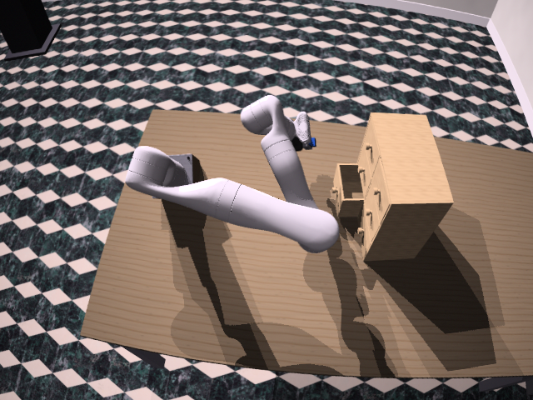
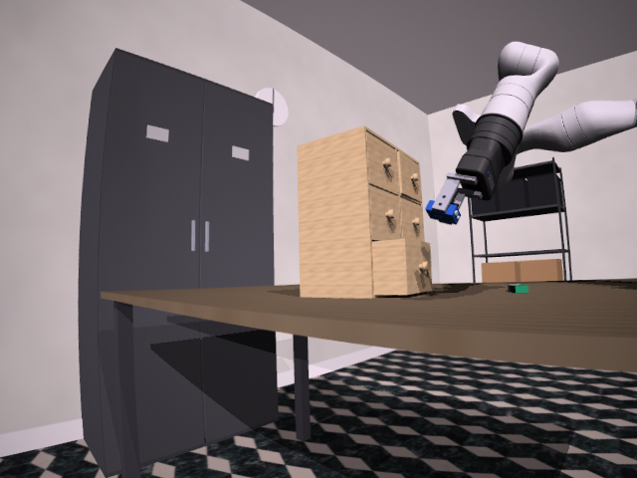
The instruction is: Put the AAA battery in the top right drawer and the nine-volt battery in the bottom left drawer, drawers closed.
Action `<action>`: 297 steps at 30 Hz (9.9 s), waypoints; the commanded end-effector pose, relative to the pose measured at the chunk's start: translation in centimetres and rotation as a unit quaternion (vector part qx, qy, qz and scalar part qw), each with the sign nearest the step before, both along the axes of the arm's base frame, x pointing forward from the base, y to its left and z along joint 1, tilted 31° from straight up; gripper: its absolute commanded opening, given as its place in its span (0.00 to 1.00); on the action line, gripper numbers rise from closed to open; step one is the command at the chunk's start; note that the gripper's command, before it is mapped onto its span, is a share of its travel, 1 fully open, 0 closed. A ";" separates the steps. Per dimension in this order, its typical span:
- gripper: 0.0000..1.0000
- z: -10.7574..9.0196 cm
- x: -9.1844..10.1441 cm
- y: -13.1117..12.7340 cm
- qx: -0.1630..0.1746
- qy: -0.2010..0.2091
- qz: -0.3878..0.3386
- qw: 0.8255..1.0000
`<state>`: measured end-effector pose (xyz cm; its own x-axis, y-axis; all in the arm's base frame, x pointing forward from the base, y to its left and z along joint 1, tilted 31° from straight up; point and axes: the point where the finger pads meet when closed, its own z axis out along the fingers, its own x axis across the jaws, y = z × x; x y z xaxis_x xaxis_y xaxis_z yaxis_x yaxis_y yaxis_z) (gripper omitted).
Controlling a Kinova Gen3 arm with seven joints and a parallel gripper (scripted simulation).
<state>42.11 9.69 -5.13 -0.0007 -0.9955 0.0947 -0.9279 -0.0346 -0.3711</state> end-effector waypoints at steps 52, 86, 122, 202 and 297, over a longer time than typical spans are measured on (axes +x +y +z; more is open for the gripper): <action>0.51 8.6 -1.6 -13.1 -0.227 -0.114 0.012 0.967; 0.51 8.7 6.2 -13.3 -0.225 -0.114 0.026 0.967; 0.51 8.8 12.2 -13.5 -0.225 -0.114 0.026 0.967; 1.00 9.4 -0.2 -12.8 -0.225 -0.114 0.026 0.967; 1.00 3.2 -14.8 15.1 0.171 0.267 0.074 0.945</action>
<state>26.76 25.17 -2.16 0.1019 -0.9475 -0.3032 -0.9809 -0.1464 0.1279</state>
